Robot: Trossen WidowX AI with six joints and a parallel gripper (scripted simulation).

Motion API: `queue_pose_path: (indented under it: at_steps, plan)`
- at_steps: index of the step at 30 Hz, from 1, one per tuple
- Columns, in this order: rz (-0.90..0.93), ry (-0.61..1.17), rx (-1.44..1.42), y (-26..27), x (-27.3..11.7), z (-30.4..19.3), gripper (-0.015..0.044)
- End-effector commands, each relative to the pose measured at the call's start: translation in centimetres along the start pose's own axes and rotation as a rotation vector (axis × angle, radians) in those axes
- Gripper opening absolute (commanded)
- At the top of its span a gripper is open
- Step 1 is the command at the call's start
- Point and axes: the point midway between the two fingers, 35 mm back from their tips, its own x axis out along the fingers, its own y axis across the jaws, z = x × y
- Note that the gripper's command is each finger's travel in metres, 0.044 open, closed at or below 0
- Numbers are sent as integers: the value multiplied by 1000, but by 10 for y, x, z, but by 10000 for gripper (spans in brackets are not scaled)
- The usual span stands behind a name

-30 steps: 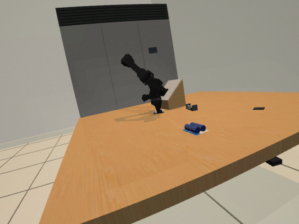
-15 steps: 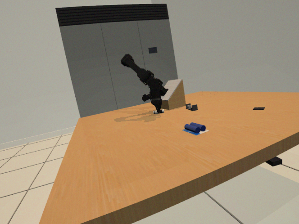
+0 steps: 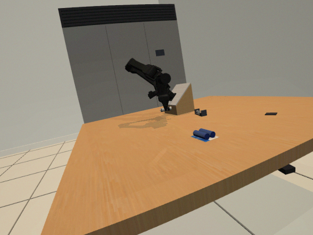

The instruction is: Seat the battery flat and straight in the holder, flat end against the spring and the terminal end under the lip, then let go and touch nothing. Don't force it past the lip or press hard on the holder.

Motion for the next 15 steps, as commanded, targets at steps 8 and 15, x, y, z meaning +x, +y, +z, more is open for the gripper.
queue_pose_path:
  at_steps: [8, 15]
  plan:
    - [-12, 42, -404, 26, -11, -39, 70]
    - [-6, 39, -734, 42, -18, -72, 70]
